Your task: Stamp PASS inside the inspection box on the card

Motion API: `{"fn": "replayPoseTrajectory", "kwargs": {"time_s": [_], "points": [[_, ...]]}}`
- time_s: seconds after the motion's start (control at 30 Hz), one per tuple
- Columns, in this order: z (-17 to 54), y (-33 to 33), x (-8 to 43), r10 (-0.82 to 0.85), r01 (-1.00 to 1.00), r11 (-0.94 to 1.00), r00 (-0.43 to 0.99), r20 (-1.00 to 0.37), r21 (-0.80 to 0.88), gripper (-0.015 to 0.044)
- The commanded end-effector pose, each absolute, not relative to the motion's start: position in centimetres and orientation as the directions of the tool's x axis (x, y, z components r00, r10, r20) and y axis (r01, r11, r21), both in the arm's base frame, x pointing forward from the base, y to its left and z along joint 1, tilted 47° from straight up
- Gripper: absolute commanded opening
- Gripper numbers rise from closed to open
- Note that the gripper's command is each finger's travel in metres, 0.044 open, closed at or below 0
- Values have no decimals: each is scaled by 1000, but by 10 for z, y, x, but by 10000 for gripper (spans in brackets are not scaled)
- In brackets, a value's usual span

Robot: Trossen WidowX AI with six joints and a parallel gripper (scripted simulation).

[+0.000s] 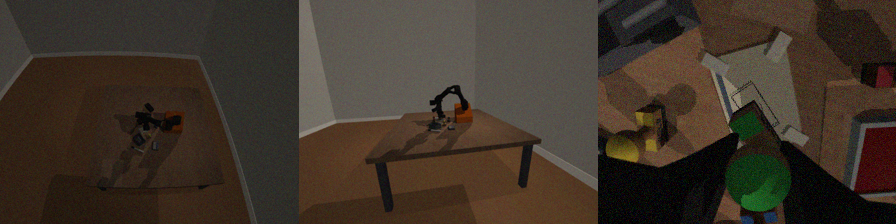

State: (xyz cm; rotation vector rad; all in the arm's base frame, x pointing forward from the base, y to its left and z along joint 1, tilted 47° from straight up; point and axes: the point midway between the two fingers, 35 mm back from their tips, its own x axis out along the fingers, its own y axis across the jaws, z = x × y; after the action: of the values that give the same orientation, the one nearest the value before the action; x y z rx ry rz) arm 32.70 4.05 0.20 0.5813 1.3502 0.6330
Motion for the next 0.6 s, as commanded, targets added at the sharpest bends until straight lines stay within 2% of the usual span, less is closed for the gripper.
{"fn": "replayPoseTrajectory", "kwargs": {"time_s": [0.0,0.57], "points": [[0,43,327,714,-76,700,108,-692,711,0],[-7,51,328,715,-77,699,109,-691,711,0]]}}
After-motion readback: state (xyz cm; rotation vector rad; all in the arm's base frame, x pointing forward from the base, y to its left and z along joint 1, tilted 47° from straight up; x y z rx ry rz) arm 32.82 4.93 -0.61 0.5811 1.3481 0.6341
